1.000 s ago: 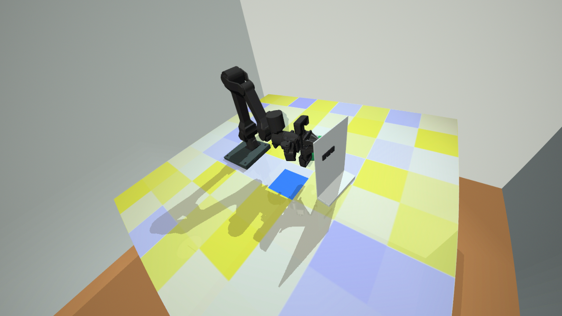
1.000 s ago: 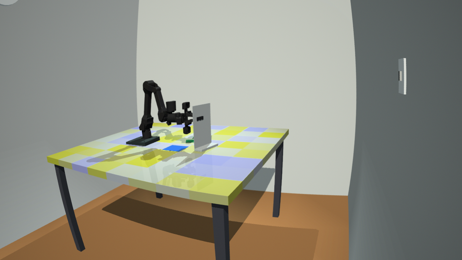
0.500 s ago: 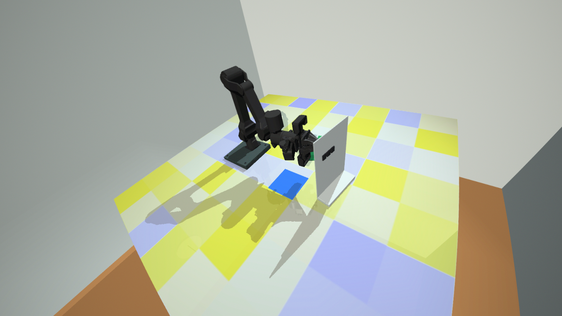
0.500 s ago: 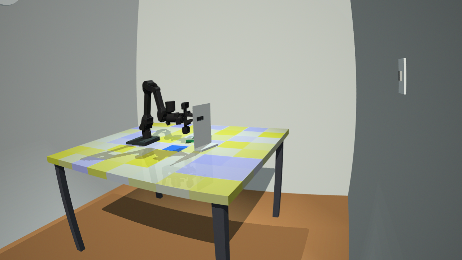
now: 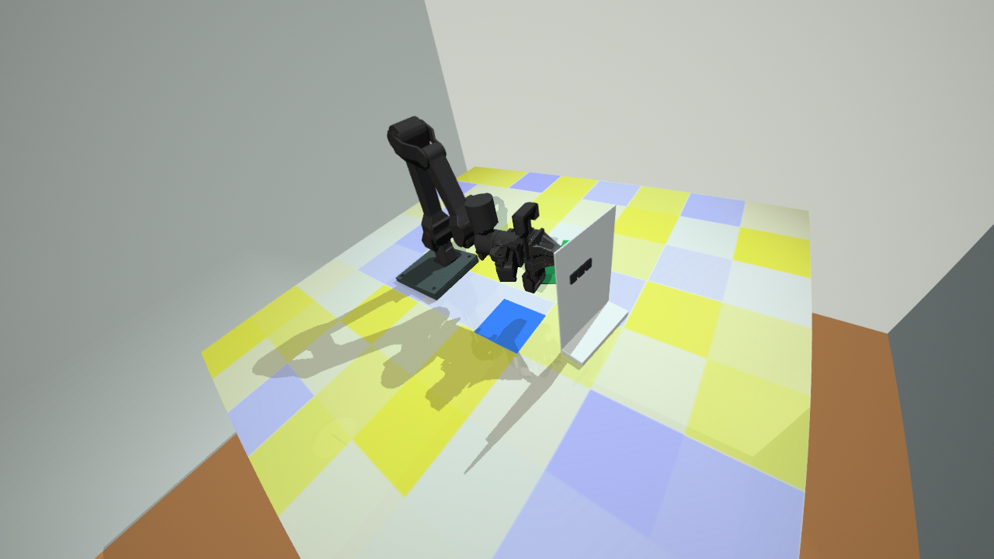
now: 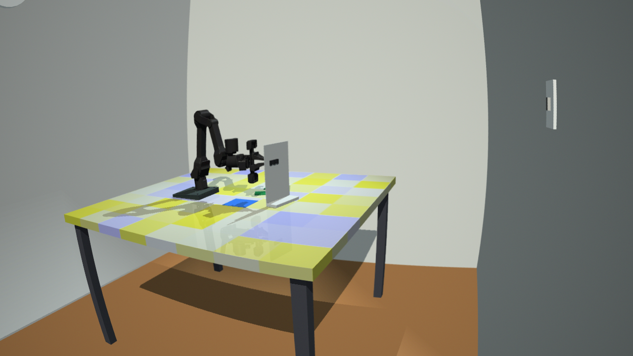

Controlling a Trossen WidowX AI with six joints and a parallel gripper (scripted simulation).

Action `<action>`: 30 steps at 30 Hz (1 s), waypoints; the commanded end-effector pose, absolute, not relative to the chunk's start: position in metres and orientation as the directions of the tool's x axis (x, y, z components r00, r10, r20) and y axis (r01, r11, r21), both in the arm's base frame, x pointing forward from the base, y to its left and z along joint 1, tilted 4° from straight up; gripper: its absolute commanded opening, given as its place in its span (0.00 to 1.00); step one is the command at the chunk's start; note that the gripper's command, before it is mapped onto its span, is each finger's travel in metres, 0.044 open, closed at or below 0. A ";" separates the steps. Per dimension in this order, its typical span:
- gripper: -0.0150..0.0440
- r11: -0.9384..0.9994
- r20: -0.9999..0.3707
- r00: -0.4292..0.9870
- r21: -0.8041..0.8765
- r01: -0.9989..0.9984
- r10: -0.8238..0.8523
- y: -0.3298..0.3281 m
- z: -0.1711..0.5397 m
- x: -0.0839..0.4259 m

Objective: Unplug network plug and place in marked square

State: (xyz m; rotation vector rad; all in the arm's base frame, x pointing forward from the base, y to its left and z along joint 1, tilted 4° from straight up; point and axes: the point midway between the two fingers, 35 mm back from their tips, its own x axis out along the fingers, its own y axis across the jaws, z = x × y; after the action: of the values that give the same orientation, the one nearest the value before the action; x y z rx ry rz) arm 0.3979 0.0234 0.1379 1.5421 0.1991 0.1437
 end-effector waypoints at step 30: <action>0.25 0.020 -0.039 0.975 0.999 0.035 0.218 0.023 0.138 0.377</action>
State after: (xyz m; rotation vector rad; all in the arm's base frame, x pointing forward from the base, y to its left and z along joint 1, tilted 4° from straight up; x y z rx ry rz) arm 0.3805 0.0230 0.1381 1.5426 0.1982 0.1404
